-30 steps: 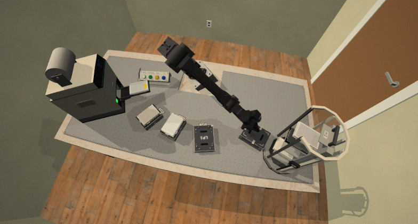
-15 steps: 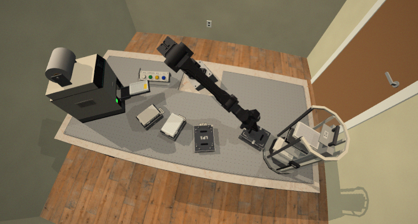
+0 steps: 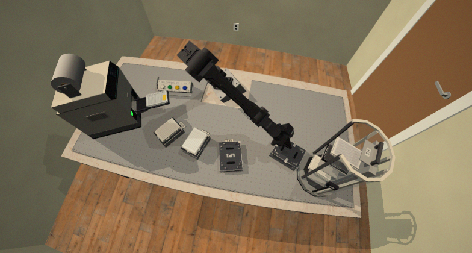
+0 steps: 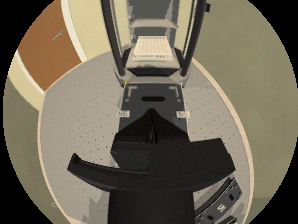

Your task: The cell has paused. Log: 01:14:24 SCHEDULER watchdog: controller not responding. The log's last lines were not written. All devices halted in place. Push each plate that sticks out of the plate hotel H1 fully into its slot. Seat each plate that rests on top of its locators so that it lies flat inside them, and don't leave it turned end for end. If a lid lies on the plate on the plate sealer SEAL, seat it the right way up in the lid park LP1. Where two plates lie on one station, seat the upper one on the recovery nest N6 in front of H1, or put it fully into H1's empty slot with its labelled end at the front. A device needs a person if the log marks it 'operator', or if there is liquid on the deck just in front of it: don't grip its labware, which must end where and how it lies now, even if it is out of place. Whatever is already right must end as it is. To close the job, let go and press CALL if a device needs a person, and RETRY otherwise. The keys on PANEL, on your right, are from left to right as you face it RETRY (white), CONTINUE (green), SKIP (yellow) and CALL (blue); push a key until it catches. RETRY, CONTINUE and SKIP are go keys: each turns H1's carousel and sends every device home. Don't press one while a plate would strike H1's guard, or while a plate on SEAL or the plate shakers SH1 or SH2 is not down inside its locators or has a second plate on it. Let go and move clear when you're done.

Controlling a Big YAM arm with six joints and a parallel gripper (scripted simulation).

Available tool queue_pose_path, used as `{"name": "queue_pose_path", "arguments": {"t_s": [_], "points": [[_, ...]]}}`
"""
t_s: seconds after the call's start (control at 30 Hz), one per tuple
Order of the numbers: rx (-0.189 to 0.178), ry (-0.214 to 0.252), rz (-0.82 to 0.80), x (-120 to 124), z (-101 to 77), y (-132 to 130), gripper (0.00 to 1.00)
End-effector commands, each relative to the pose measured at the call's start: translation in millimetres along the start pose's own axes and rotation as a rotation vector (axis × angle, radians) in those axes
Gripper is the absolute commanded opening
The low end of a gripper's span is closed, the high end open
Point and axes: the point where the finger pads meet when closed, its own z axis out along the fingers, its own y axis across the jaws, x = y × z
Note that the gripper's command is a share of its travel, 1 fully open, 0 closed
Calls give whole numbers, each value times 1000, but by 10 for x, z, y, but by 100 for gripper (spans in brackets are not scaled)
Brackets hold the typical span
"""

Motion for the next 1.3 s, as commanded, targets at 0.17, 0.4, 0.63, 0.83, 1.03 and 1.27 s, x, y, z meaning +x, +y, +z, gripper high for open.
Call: {"name": "queue_pose_path", "arguments": {"t_s": [0.17, 0.4, 0.63, 0.83, 1.03, 1.27], "points": [[21, -9, 7, 42, -6, -109, 0], [19, 1, 19, -34, -82, -132, 0], [17, -45, 6, -440, -111, -94, 0], [21, -53, 8, -627, -192, -118, 0], [22, -55, 9, -751, -266, -120, 0], [22, -57, 10, -900, -356, -123, 0]]}}
